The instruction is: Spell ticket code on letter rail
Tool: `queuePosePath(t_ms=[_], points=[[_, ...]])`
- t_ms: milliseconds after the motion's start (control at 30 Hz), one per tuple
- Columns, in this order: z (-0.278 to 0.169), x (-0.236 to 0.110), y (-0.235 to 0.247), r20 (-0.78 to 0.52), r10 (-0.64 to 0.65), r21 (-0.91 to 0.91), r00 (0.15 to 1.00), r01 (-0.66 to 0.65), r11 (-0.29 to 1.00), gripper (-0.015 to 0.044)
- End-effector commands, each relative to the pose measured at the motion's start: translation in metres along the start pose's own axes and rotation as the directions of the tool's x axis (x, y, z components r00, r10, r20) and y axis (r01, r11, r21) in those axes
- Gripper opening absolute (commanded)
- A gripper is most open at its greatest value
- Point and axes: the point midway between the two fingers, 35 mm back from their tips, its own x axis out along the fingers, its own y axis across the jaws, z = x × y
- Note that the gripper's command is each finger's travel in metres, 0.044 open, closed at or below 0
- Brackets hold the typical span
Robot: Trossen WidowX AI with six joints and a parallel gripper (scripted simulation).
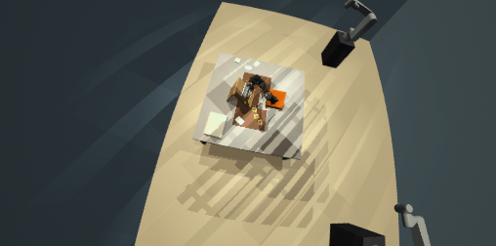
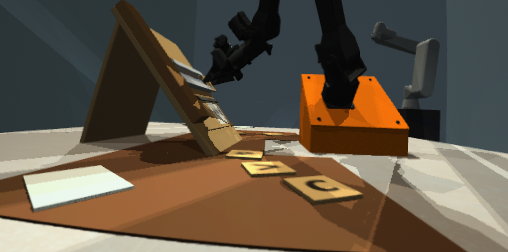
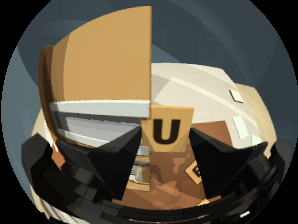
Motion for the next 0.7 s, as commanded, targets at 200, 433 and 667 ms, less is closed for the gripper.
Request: queuePosePath(t_ms=[200, 433, 667], points=[[-0.002, 0.000, 0.006, -0.002, -0.003, 0.008, 1.000, 0.003, 1.000, 0.0000], [-0.002, 0.000, 0.009, -0.002, -0.003, 0.008, 1.000, 0.003, 1.000, 0.0000], [-0.002, 0.000, 0.013, -0.002, -0.003, 0.008, 1.000, 0.003, 1.000, 0.0000]])
